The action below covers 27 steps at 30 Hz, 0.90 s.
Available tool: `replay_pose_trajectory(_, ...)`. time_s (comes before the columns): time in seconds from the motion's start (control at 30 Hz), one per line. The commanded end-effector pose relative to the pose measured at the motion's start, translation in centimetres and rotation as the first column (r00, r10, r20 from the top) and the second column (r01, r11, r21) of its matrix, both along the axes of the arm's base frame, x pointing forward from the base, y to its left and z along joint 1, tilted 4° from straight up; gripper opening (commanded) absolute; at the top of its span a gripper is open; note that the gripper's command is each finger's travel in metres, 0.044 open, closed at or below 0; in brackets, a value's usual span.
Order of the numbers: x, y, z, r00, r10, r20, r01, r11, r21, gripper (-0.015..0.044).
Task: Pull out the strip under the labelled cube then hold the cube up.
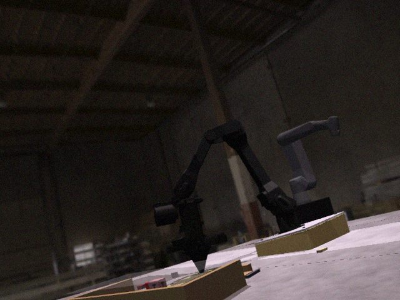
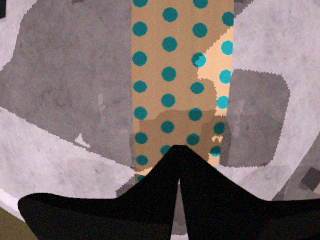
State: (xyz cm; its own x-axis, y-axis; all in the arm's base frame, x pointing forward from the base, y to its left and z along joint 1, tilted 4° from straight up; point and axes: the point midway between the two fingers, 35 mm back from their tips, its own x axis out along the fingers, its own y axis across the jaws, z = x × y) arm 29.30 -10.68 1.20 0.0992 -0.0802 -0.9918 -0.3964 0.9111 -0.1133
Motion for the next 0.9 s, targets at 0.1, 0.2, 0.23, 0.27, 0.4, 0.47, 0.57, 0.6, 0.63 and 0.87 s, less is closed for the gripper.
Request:
replay_pose_trajectory(0.1,-1.8,-0.5,-0.7,1.000,-0.005,-0.030,0.005,1.000,0.003,0.0000)
replay_pose_trajectory(0.2,-2.2,-0.7,-0.7,1.000,-0.005,-0.031,0.005,1.000,0.003,0.0000)
replay_pose_trajectory(0.23,-2.4,-0.7,-0.7,1.000,-0.005,-0.031,0.005,1.000,0.003,0.0000)
replay_pose_trajectory(0.27,-2.5,-0.8,-0.7,1.000,-0.005,-0.031,0.005,1.000,0.003,0.0000)
replay_pose_trajectory(0.4,-3.0,-1.0,-0.8,0.999,-0.005,-0.031,0.005,1.000,0.002,0.0000)
replay_pose_trajectory(0.47,-3.1,-1.1,-0.8,0.999,-0.005,-0.031,0.005,1.000,0.002,0.0000)
replay_pose_trajectory(0.57,-3.1,-1.1,-0.8,0.999,-0.005,-0.031,0.005,1.000,0.002,0.0000)
replay_pose_trajectory(0.6,-3.1,-1.1,-0.8,0.999,-0.005,-0.031,0.005,1.000,0.002,0.0000)
replay_pose_trajectory(0.63,-3.1,-1.1,-0.8,0.999,-0.005,-0.031,0.005,1.000,0.002,0.0000)
replay_pose_trajectory(0.87,-3.1,-1.1,-0.8,0.999,-0.005,-0.031,0.005,1.000,0.002,0.0000)
